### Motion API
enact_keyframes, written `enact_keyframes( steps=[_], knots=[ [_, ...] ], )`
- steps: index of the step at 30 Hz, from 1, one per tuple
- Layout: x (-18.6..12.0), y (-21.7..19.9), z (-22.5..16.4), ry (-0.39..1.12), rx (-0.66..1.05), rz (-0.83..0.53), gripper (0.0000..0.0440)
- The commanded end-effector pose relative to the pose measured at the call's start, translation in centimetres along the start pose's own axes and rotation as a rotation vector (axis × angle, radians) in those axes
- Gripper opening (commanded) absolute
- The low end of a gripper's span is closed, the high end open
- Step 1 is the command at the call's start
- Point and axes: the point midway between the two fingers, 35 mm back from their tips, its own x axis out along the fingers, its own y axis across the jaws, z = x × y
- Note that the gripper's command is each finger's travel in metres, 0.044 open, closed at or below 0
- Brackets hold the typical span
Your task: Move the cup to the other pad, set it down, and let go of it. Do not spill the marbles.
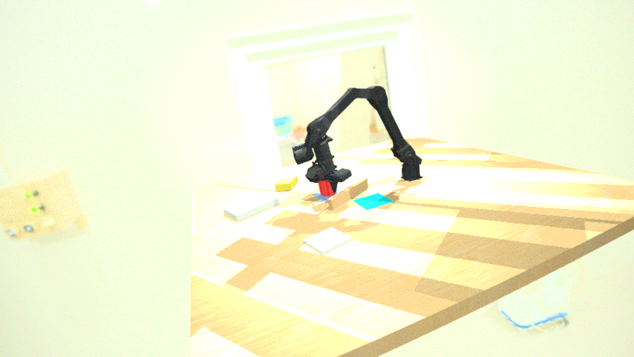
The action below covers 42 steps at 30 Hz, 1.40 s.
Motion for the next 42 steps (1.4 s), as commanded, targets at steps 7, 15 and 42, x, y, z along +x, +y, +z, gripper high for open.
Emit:
enact_keyframes(
  steps=[7,15,42],
  knots=[
    [-1.4,0.5,-0.7,-0.002,-0.112,0.019,0.0],
    [-3.7,1.1,-1.2,-0.023,-0.176,0.018,0.0001],
    [-8.7,7.6,0.1,-0.135,-0.345,-0.037,0.0]
  ],
)
